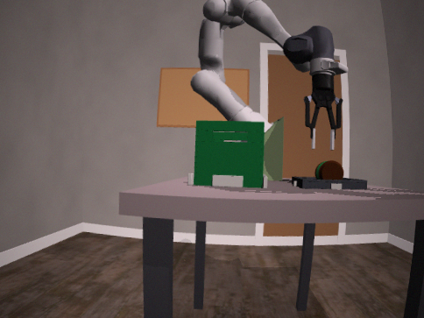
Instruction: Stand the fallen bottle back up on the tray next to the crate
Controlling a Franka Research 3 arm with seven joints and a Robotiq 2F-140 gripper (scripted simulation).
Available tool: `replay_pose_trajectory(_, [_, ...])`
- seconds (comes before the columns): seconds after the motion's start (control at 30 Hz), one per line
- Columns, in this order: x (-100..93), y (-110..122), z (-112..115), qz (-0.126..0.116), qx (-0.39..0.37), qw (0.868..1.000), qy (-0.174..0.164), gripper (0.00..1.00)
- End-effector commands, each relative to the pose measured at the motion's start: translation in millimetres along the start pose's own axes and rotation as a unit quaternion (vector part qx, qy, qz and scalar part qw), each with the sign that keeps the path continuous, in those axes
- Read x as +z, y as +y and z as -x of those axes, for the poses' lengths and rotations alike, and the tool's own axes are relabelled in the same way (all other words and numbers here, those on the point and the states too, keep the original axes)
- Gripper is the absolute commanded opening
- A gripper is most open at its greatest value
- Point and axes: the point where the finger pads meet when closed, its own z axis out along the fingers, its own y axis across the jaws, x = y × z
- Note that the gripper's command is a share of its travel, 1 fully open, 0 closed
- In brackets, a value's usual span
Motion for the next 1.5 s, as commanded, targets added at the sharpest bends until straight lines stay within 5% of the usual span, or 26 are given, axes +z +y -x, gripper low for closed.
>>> replay_pose_trajectory(0.0, [10.9,-5,-3,-0.008,0.003,1.000,0.004,0.38])
replay_pose_trajectory(0.6, [44.3,-5,-4,-0.008,0.003,1.000,0.004,0.38])
replay_pose_trajectory(1.47, [46.9,-5,-4,-0.008,0.003,1.000,0.004,0.38])
